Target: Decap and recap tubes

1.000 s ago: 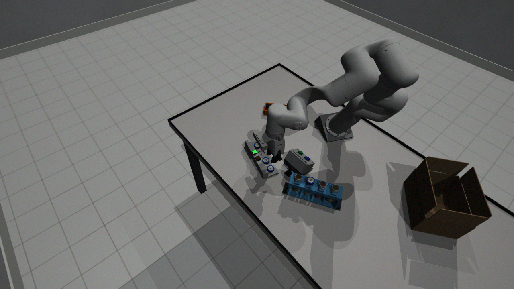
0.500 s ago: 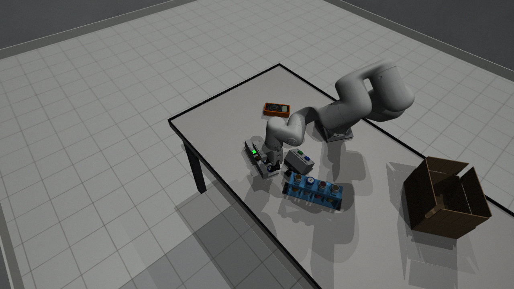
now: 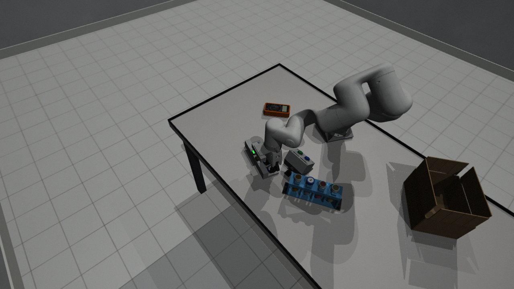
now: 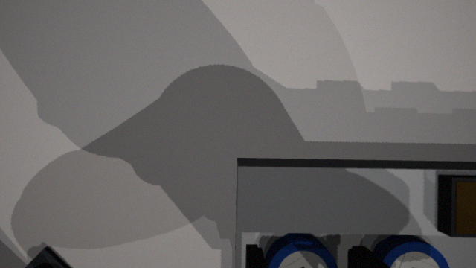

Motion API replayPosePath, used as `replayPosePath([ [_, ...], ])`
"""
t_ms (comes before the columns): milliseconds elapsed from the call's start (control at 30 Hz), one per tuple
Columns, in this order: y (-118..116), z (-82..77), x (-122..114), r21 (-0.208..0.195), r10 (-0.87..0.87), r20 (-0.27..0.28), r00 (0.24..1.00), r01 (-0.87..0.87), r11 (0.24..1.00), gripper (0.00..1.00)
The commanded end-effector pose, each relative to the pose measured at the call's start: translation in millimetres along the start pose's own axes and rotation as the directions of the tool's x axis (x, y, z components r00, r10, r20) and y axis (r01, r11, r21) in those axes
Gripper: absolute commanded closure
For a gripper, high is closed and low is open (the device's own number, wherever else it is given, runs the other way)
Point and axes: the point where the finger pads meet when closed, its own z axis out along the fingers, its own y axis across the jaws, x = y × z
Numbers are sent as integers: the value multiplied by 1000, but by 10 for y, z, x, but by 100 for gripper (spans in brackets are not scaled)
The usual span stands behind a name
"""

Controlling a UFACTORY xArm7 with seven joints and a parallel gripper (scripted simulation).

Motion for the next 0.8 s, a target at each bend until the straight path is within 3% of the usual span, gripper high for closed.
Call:
replayPosePath([
  [0, 5, 1, 13, 0, 1, -4, 1000, -1, 1000, 54],
  [667, 6, 61, 8, 0, 1, -4, 1000, -1, 1000, 54],
  [700, 6, 61, 8, 0, 1, -4, 1000, -1, 1000, 100],
  [767, 6, 61, 8, 0, 1, -4, 1000, -1, 1000, 100],
])
